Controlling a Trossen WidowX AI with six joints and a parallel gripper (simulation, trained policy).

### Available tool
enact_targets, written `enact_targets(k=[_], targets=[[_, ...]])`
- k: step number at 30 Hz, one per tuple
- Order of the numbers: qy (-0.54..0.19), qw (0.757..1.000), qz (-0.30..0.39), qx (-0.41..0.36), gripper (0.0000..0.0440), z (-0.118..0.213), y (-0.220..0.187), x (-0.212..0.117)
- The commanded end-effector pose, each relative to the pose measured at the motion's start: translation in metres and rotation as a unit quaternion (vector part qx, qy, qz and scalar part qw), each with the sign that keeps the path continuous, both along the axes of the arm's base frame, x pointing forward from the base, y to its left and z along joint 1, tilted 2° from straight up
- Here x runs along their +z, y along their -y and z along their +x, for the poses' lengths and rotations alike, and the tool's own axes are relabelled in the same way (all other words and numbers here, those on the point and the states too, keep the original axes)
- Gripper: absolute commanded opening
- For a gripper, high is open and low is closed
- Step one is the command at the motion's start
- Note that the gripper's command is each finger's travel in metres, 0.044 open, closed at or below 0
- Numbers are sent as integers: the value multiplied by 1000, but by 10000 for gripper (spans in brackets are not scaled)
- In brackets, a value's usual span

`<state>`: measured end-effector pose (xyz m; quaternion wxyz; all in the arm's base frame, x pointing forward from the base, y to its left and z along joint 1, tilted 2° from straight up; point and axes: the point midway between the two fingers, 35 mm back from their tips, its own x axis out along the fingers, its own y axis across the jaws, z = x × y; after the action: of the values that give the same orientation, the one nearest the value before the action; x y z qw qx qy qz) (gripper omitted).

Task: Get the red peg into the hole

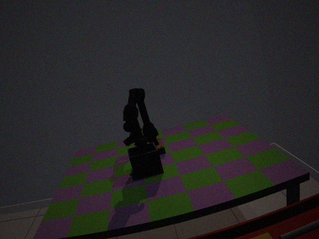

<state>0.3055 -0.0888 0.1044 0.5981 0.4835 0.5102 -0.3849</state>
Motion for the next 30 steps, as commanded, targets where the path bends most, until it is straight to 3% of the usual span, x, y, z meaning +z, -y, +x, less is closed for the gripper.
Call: enact_targets(k=[1, 10, 17, 30], targets=[[-4, 1000, 4, 12, 0, 3, -1, -11], [-16, 999, 0, 32, 10, 7, 0, -32], [-33, 999, 6, 43, 139, 7, 0, -41], [-23, 998, 41, 37, 140, 12, 10, -24]])
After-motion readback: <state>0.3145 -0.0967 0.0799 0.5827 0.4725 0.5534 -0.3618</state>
